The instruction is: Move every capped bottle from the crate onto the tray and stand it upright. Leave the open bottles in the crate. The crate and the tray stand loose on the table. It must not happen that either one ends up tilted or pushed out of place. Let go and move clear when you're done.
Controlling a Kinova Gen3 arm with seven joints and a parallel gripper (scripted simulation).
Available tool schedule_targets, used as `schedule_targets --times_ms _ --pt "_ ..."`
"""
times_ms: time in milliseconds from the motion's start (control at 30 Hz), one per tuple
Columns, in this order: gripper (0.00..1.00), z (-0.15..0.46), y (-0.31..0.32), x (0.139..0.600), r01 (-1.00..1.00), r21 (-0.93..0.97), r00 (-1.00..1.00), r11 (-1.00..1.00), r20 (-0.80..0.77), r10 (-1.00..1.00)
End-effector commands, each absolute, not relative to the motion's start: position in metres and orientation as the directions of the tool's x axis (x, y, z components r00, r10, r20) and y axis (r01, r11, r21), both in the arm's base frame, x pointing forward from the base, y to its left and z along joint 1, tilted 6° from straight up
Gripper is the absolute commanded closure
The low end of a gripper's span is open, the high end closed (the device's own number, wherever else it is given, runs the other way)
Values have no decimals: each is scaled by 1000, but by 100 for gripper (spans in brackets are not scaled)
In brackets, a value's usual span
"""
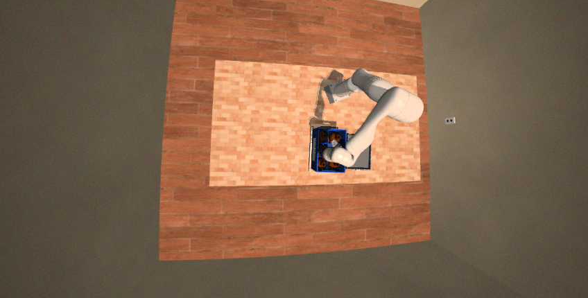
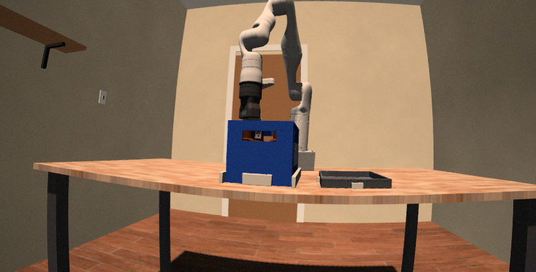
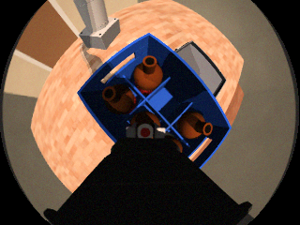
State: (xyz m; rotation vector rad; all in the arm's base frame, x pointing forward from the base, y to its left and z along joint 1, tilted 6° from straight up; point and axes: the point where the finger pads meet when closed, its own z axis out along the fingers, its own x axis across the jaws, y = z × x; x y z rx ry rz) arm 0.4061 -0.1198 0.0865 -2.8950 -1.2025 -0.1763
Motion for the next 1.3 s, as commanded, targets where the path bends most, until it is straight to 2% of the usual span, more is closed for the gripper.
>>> schedule_targets --times_ms 0,300,1267 --pt "100 87 -120 407 706 43 700 -707 105 706" --pt "100 87 -120 407 706 43 700 -707 105 706" --pt "100 171 -124 399 707 38 700 -706 103 706"
